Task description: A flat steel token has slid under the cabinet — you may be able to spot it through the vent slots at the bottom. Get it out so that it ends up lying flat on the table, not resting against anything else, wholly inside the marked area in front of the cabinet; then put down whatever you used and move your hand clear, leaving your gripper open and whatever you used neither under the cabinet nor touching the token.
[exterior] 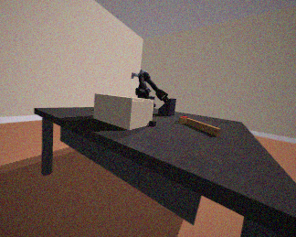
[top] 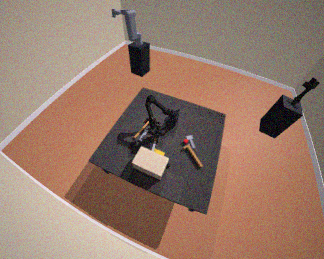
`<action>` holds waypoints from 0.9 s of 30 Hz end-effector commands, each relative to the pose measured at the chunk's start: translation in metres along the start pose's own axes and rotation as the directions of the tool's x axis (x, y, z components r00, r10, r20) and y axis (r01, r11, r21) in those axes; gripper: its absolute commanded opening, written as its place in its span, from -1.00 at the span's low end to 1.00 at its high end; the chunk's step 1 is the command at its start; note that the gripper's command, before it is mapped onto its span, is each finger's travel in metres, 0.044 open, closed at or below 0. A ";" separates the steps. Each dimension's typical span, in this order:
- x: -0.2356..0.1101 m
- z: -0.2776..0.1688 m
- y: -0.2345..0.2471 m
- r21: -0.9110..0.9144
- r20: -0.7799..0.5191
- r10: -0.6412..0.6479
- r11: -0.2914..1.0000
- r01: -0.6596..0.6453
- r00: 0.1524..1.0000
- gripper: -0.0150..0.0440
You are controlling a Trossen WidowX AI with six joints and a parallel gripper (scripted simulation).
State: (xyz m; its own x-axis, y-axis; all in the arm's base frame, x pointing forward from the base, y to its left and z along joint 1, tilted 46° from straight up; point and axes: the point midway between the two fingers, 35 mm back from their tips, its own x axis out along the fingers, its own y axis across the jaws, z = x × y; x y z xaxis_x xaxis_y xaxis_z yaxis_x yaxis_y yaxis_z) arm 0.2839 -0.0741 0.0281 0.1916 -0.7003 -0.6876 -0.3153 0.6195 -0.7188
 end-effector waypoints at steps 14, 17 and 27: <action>0.001 -0.024 -0.001 -0.004 -0.006 0.000 1.000 0.000 1.000 -0.49; 0.001 -0.028 -0.001 -0.004 -0.006 0.000 1.000 0.000 1.000 -0.49; 0.000 -0.028 -0.002 -0.002 -0.001 0.000 1.000 0.000 1.000 -0.49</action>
State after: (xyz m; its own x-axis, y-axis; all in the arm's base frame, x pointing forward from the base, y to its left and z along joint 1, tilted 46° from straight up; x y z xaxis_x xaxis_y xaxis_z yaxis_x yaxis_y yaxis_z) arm 0.2593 -0.0848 0.0322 0.1913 -0.7005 -0.6876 -0.3162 0.6192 -0.7188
